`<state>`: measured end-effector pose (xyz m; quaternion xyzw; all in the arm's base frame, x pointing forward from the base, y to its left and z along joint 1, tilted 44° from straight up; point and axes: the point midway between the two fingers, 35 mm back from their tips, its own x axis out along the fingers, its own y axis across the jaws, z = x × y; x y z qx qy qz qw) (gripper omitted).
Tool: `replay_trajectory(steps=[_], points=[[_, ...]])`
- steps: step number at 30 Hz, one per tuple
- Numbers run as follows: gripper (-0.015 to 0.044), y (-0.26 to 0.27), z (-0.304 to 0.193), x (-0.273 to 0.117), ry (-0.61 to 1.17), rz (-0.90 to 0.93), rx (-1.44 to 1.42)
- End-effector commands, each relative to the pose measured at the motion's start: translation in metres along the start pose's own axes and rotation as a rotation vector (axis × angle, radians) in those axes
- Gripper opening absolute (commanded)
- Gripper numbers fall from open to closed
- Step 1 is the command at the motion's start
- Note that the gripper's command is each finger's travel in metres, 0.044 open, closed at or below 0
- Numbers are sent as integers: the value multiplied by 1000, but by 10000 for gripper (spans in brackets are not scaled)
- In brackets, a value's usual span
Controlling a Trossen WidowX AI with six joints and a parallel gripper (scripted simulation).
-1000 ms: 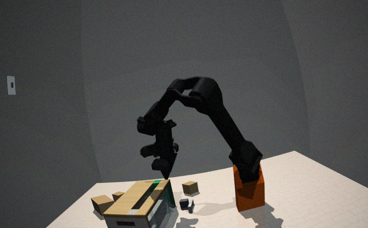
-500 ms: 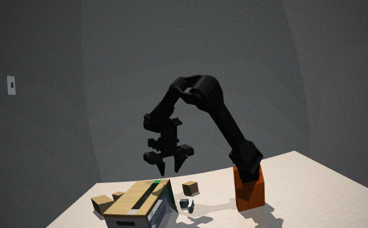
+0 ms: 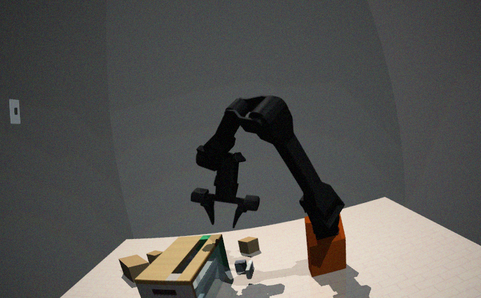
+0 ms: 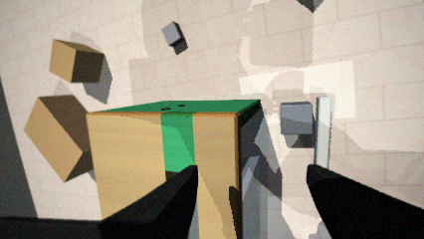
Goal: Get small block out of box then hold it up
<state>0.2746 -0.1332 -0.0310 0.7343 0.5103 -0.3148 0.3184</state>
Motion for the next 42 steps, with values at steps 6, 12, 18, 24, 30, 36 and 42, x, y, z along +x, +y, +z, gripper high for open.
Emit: replay_trajectory(steps=[6,12,18,24,30,36,42], points=[[285,-16,12,-2,152,40,1195],[285,-18,14,-3,191,28,1499],[285,-19,15,-4,198,23,1565],[285,-19,15,-4,198,23,1565],[285,-19,15,-4,198,23,1565],[285,-19,15,-4,198,23,1565],[285,-36,9,68,199,23,1565]])
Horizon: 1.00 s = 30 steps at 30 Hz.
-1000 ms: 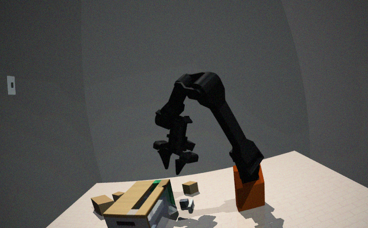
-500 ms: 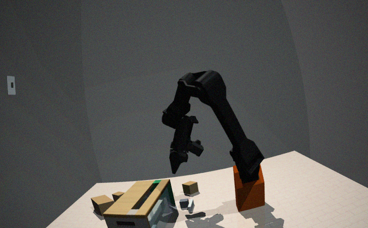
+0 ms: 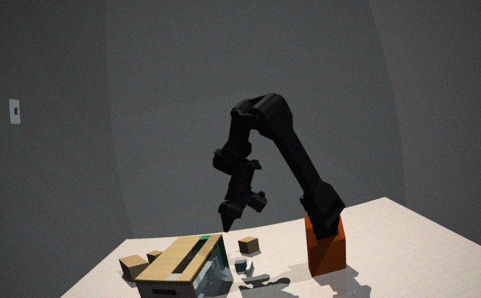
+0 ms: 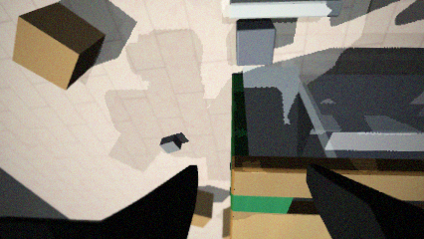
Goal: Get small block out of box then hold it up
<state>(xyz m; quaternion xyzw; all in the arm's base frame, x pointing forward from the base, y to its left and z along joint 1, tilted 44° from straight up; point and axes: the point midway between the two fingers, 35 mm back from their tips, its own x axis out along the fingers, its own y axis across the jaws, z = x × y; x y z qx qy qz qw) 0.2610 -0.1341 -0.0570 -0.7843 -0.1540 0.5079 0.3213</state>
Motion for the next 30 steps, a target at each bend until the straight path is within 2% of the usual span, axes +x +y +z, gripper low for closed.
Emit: replay_trajectory(steps=[1,30], points=[[285,-7,33,59,-15,-23,24],[285,-9,49,92,-17,-21,21]])
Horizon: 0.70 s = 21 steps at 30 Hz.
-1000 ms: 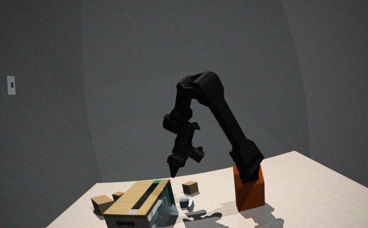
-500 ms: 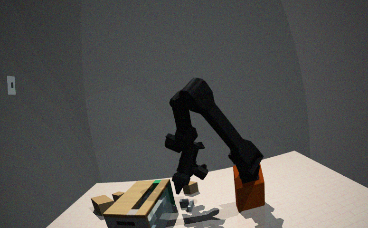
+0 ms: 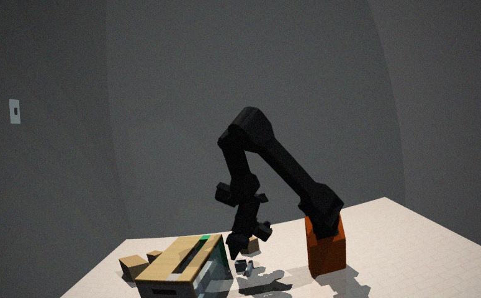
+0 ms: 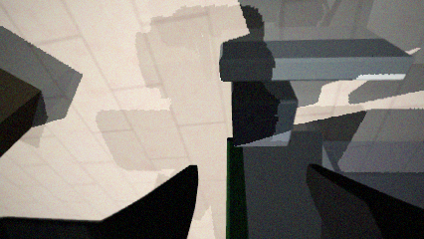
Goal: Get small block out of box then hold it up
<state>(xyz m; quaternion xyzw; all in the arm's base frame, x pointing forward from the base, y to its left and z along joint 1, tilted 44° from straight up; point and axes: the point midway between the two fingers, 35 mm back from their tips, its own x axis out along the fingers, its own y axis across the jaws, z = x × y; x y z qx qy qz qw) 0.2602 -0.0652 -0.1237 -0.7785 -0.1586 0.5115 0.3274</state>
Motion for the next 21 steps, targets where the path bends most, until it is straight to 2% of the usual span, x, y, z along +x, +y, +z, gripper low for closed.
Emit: replay_trajectory(steps=[1,21], points=[[285,-2,6,8,-4,-9,12],[285,-6,20,36,-2,-15,16]])
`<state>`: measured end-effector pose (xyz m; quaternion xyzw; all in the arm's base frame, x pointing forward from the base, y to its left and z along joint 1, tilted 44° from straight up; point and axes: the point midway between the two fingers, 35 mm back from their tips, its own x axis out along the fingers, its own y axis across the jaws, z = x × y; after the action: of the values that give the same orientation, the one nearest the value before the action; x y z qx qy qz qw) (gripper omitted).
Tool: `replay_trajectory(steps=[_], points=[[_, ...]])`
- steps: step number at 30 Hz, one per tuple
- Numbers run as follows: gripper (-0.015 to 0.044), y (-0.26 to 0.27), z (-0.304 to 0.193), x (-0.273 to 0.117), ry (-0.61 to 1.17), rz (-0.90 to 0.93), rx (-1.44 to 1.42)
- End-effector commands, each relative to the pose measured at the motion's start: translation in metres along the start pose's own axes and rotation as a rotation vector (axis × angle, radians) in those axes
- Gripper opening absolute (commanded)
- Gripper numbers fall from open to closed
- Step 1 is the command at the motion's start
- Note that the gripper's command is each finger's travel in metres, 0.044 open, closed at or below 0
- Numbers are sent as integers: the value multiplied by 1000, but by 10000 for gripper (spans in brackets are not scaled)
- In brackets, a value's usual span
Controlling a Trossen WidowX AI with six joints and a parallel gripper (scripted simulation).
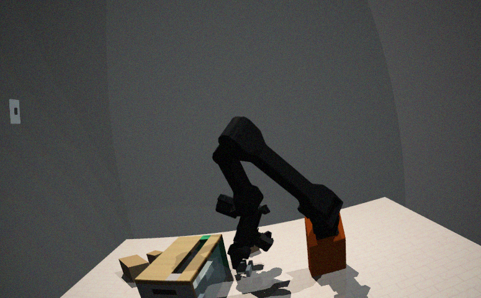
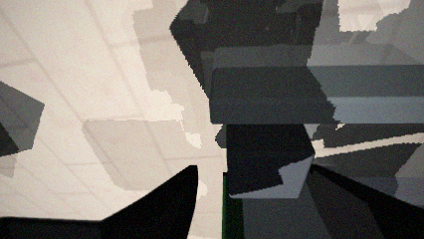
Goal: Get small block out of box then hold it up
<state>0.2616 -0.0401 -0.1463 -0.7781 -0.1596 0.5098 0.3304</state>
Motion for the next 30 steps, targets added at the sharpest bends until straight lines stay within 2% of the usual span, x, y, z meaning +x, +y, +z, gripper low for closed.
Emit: replay_trajectory(steps=[1,2,10,13,15,30], points=[[285,-3,7,6,-4,-10,12],[285,-3,7,6,-4,-10,12],[75,-3,7,6,-4,-10,12],[55,-3,7,6,-4,-10,12],[2,-2,5,3,-4,-9,12],[0,0,-21,-52,-2,-1,3]])
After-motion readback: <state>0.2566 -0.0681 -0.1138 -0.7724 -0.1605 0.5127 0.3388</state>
